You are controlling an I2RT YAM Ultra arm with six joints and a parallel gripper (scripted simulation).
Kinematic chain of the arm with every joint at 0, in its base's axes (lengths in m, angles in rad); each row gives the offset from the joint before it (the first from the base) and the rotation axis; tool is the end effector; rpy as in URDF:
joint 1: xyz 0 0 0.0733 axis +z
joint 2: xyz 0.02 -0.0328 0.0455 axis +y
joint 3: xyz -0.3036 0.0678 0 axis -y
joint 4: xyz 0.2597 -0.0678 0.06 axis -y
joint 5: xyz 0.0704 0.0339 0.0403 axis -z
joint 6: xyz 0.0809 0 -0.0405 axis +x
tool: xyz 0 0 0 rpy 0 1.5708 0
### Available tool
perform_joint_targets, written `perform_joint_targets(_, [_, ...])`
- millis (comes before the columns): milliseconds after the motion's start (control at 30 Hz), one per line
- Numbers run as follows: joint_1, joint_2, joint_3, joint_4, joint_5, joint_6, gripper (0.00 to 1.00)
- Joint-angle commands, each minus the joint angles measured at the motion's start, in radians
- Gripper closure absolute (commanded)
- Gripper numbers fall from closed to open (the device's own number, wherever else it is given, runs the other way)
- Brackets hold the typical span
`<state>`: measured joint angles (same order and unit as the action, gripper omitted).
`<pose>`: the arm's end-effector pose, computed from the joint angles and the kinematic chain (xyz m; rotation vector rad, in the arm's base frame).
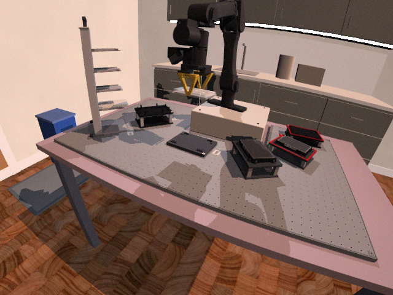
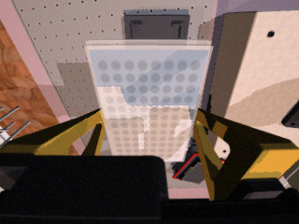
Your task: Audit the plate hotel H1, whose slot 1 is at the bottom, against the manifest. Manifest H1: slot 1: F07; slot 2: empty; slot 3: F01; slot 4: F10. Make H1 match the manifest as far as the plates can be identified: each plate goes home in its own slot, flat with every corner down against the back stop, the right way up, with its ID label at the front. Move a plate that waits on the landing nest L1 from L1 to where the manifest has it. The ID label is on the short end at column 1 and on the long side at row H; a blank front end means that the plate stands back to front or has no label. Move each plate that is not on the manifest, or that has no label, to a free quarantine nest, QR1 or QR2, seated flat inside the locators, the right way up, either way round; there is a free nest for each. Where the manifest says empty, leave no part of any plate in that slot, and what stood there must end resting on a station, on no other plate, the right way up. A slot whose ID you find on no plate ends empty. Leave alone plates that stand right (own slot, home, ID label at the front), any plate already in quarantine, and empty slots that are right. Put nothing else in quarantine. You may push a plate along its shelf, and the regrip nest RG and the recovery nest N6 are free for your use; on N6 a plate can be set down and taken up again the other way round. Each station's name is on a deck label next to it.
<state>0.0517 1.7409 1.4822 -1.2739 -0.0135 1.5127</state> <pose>0.3428 0.0199 0.2584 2.0838 2.3268 0.0570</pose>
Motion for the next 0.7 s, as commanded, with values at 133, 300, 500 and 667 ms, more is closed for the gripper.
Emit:
perform_joint_targets(133, [-0.001, -0.007, 0.056, -0.086, 0.001, -0.004, 0.14])
perform_joint_targets(300, [-0.002, -0.004, 0.112, -0.139, 0.001, -0.004, 0.14])
perform_joint_targets(500, [-0.002, 0.000, 0.157, -0.180, 0.001, -0.005, 0.14])
perform_joint_targets(667, [-0.002, 0.001, 0.157, -0.181, 0.001, -0.005, 0.14])
